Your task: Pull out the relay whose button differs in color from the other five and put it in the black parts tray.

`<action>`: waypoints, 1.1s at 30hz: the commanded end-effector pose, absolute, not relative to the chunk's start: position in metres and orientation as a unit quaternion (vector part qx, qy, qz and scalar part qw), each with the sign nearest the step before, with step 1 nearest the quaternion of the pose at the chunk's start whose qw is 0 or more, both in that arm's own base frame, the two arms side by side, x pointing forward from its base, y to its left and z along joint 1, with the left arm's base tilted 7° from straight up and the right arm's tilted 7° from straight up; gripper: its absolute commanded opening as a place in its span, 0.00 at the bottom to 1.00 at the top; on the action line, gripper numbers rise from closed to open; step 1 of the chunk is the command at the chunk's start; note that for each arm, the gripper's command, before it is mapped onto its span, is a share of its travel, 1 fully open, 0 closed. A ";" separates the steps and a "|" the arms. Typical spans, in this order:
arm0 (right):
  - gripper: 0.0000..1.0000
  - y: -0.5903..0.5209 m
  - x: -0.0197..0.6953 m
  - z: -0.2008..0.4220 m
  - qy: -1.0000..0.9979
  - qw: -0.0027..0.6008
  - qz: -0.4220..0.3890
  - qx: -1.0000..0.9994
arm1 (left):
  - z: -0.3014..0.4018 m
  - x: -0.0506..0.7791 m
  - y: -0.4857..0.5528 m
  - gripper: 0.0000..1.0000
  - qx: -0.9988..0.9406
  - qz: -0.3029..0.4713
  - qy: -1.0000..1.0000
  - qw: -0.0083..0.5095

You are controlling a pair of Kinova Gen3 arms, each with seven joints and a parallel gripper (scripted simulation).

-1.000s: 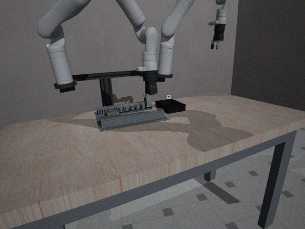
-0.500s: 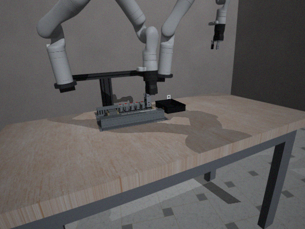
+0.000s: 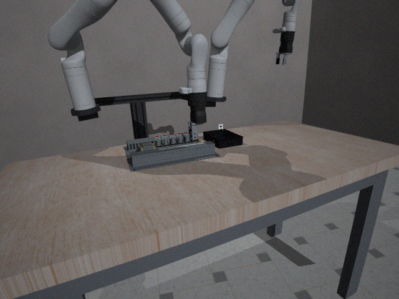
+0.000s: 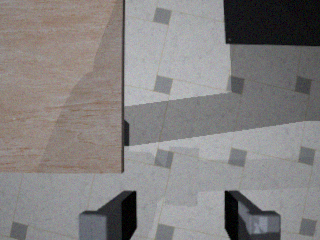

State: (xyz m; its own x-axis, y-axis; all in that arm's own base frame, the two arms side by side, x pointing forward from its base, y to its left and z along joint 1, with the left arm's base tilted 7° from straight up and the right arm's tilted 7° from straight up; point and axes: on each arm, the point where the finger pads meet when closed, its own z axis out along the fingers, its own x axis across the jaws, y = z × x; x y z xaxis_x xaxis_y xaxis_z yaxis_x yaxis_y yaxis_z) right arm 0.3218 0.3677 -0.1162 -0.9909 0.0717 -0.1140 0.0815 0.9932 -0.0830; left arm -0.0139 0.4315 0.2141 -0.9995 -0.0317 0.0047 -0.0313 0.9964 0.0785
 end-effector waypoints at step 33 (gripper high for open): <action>0.00 0.369 0.324 -0.115 0.998 0.030 -0.042 0.039 | 0.215 -0.014 0.432 1.00 0.016 -0.040 -0.999 0.003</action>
State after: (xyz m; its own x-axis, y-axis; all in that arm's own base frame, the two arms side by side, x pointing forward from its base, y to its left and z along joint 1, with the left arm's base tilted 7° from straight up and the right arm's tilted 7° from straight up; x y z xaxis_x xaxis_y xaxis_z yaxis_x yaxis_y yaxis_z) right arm 0.3234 0.3676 -0.1158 -0.9951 0.0765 -0.0621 0.0815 0.9932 -0.0830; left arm -0.0139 0.4315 0.2141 -0.9995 -0.0317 0.0047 -0.0313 0.9964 0.0785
